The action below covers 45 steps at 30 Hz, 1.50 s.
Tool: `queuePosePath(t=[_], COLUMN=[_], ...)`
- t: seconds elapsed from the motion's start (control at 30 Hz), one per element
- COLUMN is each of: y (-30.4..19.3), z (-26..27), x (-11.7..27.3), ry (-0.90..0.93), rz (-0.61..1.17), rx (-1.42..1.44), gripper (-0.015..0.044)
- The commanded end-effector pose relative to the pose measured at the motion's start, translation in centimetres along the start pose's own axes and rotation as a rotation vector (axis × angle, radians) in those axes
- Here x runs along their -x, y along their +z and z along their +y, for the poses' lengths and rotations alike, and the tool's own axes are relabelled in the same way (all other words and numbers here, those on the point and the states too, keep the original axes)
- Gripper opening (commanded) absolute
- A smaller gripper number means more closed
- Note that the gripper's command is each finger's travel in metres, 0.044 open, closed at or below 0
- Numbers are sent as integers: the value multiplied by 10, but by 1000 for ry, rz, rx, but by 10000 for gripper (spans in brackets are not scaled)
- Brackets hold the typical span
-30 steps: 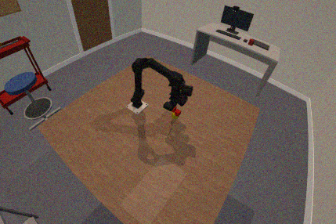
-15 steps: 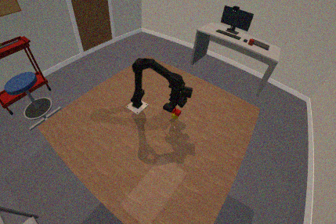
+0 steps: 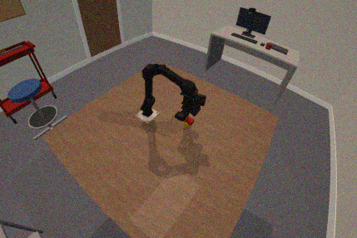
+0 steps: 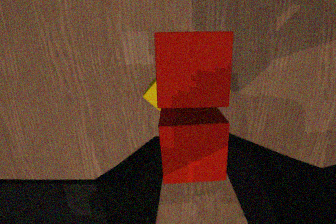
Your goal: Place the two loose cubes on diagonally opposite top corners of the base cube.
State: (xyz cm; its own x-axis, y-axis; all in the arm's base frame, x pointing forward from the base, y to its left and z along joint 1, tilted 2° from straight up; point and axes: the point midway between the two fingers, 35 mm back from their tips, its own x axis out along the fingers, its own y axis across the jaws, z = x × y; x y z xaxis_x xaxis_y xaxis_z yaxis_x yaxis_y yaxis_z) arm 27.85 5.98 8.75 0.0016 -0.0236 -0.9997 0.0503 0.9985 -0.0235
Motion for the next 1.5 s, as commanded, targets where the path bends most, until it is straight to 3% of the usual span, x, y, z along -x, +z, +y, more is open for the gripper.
queuePosePath(t=[0.0, 0.13, 1.47], y=[0, 0, 0], z=[0, 0, 0], x=[0, 0, 63], ry=[-2, -2, 0], rz=[-2, -2, 0], rx=[3, 3, 0], gripper=[105, 205, 205])
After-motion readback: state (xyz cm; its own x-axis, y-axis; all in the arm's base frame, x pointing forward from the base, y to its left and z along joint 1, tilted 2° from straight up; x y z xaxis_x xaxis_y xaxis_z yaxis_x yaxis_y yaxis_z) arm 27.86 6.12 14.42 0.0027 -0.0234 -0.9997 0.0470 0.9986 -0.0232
